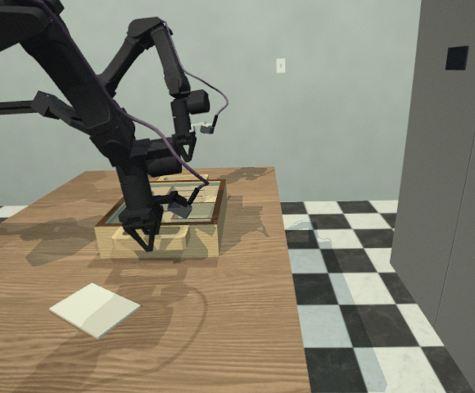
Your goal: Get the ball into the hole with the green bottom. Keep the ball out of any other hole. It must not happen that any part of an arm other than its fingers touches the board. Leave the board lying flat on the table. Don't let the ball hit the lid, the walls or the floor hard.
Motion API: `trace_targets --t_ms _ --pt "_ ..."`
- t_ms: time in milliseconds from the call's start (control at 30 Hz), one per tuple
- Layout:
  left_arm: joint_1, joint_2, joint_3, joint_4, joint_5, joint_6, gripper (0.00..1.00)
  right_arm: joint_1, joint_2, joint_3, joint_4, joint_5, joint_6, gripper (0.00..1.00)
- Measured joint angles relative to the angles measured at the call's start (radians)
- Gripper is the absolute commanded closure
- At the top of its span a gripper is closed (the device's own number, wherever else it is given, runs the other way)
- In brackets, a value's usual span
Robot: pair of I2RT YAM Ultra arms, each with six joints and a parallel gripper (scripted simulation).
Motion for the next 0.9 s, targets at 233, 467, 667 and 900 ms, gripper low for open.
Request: trace_targets --t_ms 233,467,667,900 --pt "-0.003 0.005 0.000 -0.014 0.004 -0.003 0.61 0.000 0.000 0.000 0.000 0.000 0.000 0.61" --pt "-0.004 0.006 -0.002 -0.013 0.009 -0.004 0.61 0.000 0.000 0.000 0.000 0.000 0.000 0.61" --pt "-0.004 0.007 -0.002 -0.014 0.011 -0.004 0.61 0.005 -0.011 -0.006 -0.009 0.004 0.004 0.61" --pt "-0.004 0.007 -0.002 -0.013 0.012 -0.004 0.61 0.027 -0.073 -0.026 -0.053 0.021 0.021 0.61"
